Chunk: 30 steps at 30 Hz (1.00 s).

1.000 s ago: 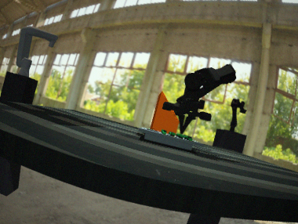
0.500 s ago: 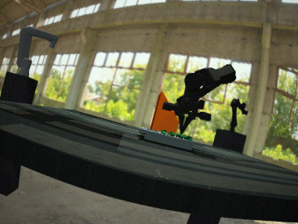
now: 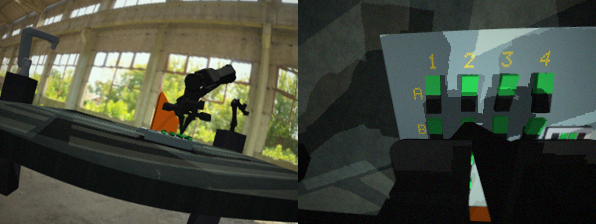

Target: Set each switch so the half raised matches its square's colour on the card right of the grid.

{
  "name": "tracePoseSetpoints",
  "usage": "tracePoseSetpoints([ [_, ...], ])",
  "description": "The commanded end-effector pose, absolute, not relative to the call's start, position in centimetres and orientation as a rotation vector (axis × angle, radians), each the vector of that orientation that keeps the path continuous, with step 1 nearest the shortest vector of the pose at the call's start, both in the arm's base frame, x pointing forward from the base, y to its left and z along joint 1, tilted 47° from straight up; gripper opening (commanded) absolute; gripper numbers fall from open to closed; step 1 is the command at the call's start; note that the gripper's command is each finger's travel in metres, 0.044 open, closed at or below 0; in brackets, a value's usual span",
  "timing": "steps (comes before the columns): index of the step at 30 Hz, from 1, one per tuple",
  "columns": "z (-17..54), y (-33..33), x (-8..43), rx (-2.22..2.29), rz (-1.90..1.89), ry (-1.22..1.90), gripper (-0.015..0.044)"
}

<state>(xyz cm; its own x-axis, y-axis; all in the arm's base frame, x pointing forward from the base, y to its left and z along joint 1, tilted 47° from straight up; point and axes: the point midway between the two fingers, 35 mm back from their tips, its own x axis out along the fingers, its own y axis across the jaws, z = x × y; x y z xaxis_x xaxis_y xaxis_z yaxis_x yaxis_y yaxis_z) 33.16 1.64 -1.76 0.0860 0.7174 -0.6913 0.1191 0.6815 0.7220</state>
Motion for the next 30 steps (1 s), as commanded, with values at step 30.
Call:
tracePoseSetpoints([
  [30,-2.11,2.02,33.12,0.751,0.513,1.443,0.0],
])
